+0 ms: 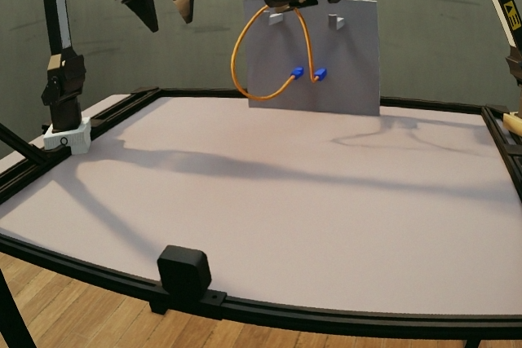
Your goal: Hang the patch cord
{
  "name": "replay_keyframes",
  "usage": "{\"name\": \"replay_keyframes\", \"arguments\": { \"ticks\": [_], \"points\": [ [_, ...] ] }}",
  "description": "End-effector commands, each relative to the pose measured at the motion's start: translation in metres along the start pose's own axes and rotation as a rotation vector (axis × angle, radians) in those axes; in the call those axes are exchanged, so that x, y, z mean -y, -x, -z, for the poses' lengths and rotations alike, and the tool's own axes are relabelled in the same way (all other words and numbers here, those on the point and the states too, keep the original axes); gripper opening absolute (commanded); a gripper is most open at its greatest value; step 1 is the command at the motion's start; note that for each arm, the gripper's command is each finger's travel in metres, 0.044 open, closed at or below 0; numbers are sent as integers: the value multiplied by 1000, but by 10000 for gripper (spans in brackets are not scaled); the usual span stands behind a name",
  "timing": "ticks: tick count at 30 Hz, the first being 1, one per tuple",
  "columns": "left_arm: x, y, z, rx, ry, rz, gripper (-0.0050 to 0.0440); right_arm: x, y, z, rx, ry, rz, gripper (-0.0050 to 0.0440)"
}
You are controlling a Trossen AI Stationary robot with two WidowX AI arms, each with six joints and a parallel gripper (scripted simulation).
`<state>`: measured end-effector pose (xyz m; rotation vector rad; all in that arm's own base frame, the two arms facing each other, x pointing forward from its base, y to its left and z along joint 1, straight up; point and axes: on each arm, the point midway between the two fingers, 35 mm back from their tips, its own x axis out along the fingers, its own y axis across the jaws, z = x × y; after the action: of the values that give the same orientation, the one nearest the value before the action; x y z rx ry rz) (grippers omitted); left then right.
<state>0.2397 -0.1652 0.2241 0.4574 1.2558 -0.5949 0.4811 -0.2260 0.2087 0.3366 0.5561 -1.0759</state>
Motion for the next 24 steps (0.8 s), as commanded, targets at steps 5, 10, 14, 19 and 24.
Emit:
{"name": "replay_keyframes", "arguments": {
  "ticks": [5, 10, 14, 19, 24],
  "points": [
    [0, 7, 0, 22, 1, -3, 440, 8, 15, -15, 30, -25, -19, 25],
    [0, 7, 0, 22, 1, -3, 440, 10, 16, -14, 29, -25, -20, 25],
    [0, 7, 0, 22, 1, -3, 440, 12, 17, -13, 29, -25, -19, 25],
    [0, 7, 0, 22, 1, -3, 440, 14, 18, -12, 29, -25, -19, 25],
    [0, 7, 0, 22, 1, -3, 440, 17, 19, -11, 29, -24, -19, 25]
  ]
}}
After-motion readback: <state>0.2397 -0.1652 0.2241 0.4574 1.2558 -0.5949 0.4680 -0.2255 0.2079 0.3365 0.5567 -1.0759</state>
